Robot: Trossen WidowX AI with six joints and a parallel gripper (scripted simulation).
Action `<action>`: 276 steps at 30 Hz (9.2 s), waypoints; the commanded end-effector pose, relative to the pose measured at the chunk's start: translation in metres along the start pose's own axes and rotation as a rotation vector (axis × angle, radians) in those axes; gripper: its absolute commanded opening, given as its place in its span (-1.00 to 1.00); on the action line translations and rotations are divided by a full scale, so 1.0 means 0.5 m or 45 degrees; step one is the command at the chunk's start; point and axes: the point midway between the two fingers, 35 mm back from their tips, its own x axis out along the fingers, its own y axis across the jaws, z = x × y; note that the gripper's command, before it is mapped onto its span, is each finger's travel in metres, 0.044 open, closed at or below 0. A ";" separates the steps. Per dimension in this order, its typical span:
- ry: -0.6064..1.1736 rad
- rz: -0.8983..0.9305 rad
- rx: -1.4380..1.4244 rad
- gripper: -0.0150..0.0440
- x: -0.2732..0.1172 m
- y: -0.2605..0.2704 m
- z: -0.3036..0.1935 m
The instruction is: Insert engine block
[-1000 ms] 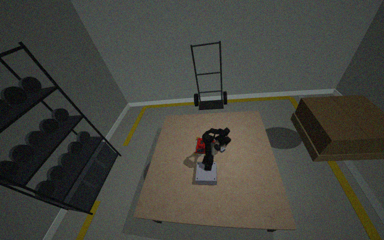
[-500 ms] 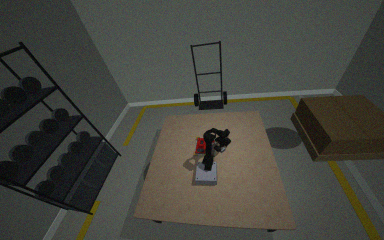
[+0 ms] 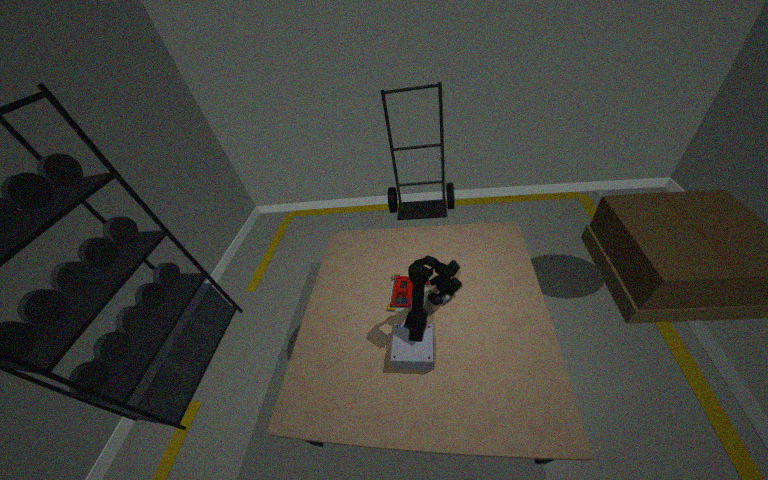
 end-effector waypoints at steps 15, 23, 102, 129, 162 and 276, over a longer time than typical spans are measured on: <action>-0.008 -0.024 0.029 -0.43 -0.008 -0.008 0.006; -0.014 -0.035 0.036 -0.49 -0.040 -0.020 0.011; 0.919 0.012 0.004 -0.49 -0.202 -0.018 0.049; 1.102 0.011 0.002 -0.49 -0.138 -0.013 0.055; 1.102 0.012 0.001 -0.49 -0.043 -0.011 0.055; 0.706 -0.077 0.834 1.00 -0.052 -0.004 0.082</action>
